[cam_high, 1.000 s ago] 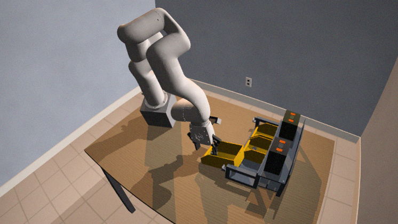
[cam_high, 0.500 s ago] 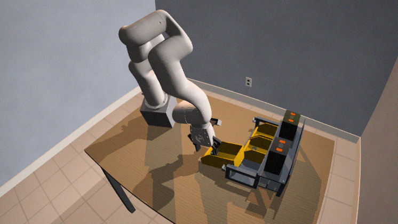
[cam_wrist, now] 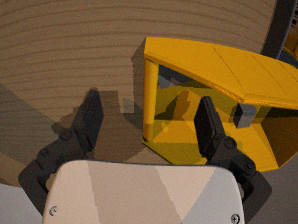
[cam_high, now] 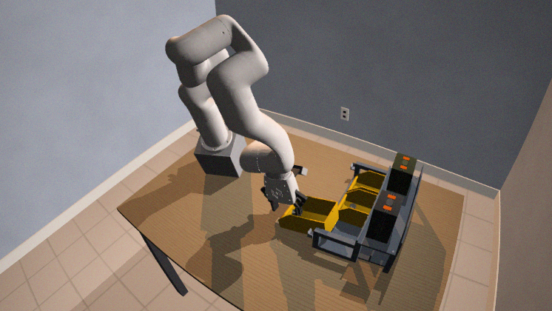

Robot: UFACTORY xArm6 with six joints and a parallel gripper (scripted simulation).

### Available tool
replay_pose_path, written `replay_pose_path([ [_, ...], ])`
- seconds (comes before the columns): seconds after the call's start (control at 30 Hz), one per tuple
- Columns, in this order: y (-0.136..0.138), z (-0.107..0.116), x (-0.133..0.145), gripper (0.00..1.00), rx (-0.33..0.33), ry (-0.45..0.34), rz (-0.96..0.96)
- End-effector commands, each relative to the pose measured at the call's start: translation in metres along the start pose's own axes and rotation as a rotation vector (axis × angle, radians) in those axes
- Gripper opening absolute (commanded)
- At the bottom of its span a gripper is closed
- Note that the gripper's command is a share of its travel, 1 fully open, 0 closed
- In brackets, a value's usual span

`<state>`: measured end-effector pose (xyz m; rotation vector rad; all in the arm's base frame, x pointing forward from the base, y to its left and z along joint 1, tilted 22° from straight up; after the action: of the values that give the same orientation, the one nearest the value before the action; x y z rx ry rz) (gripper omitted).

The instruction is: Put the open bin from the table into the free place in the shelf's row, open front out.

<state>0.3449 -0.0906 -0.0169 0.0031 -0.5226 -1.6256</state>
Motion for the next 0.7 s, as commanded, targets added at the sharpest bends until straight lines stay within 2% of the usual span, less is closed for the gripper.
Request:
replay_pose_path([
  [0.0, 0.0008, 0.0003, 0.0, 1.0, 0.002, 0.0, 0.0],
  [0.6, 0.0008, 0.001, 0.0, 1.0, 0.002, 0.0, 0.0],
  [0.63, 0.0008, 0.001, 0.0, 0.0, 0.002, 0.0, 0.0],
  [0.67, 0.0008, 0.001, 0.0, 0.0, 0.002, 0.0, 0.0],
])
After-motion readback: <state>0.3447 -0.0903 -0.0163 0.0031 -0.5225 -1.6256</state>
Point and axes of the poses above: the point where the finger pads meet when closed, its own z axis back along the fingers, its own y axis across the jaws, x = y × z, the point moved 4 cm from there along z, back along the fingers, and after that the axes turned 8 degrees about -z, right-handed, at the moved point
